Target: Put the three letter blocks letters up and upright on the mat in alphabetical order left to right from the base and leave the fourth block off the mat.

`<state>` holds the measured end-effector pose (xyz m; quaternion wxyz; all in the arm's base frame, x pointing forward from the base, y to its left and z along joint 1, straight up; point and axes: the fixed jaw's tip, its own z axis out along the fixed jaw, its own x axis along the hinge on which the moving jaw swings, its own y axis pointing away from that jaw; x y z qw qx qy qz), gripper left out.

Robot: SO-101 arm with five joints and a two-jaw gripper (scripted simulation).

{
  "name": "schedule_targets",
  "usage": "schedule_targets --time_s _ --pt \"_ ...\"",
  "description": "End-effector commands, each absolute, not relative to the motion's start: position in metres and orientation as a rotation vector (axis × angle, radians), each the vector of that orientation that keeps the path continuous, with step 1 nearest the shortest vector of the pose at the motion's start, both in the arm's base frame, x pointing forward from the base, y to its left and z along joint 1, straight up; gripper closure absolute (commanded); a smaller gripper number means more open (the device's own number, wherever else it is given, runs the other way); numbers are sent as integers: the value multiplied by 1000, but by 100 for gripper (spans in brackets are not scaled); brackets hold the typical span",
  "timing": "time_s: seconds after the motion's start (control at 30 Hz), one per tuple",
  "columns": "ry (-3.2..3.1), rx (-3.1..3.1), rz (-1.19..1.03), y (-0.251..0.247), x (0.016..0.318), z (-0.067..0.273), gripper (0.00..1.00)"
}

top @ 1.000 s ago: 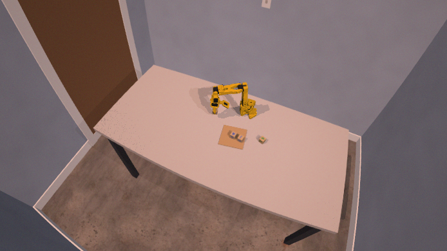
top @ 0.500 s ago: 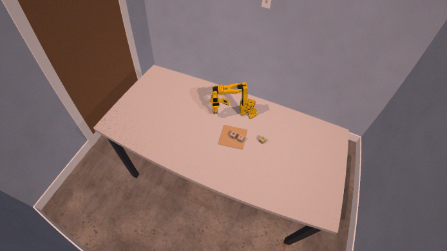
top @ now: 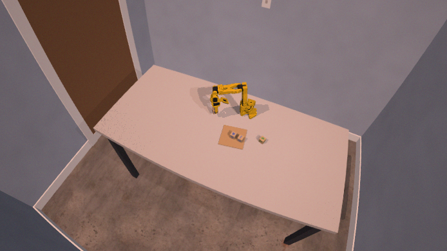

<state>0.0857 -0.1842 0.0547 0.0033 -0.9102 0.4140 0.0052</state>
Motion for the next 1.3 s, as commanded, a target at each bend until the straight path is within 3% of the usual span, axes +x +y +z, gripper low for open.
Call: schedule_targets --time_s 0.0,1.27 --pt "1295 -2907 -82 -193 89 67 100" --pt "1272 -2922 -90 -193 89 64 100"
